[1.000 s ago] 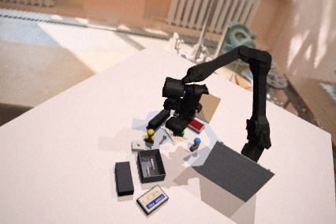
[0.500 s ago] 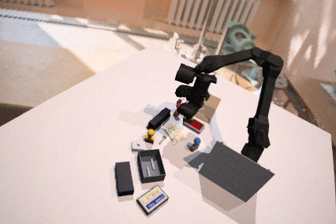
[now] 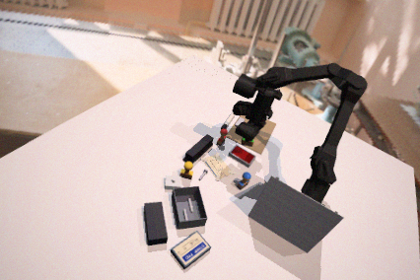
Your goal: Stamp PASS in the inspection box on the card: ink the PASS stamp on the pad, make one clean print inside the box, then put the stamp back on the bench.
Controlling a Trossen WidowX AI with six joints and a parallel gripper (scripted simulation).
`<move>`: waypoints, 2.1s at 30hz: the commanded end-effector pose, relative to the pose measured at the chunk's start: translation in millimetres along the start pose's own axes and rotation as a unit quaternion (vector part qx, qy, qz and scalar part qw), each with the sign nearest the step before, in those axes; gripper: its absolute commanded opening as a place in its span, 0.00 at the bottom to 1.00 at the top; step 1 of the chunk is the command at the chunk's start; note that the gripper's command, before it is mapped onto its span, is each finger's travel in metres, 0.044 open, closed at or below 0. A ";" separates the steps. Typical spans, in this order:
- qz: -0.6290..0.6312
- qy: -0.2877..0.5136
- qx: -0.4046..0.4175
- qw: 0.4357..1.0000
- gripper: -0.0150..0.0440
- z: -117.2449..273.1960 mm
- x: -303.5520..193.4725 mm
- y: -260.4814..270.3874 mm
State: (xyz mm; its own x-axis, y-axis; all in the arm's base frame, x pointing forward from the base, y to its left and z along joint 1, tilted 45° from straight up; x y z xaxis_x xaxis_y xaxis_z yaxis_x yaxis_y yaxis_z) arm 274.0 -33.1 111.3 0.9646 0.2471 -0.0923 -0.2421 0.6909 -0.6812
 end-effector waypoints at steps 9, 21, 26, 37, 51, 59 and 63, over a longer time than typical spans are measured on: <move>0.003 0.002 -0.002 1.000 0.25 -7.2 -1.6 -1.0; 0.003 0.002 -0.001 1.000 0.25 -15.1 -1.2 -1.1; 0.002 0.002 -0.001 1.000 0.25 -18.4 -1.1 -1.2; 0.002 0.002 -0.001 1.000 0.25 -25.7 -1.0 -1.5; 0.001 0.002 -0.002 1.000 0.25 -35.0 -1.2 -1.9; 0.001 0.002 -0.002 1.000 0.25 -40.2 -1.4 -2.2; 0.001 0.002 -0.002 1.000 0.25 -42.8 -1.6 -2.3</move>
State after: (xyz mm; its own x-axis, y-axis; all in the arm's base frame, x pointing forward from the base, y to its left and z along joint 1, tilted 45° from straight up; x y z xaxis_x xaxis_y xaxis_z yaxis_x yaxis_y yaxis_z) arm 278.9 -62.4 84.3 0.9662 0.2433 -0.0858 -0.2349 0.6924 -0.6822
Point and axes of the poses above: the point midway between the two fingers, 35 mm back from their tips, its own z axis back along the fingers, its own y axis across the jaws, x = y × z, the point moved 2 cm from there along z, back along the fingers, and after that the axes turned 10 degrees about z, right-handed, at the moved point
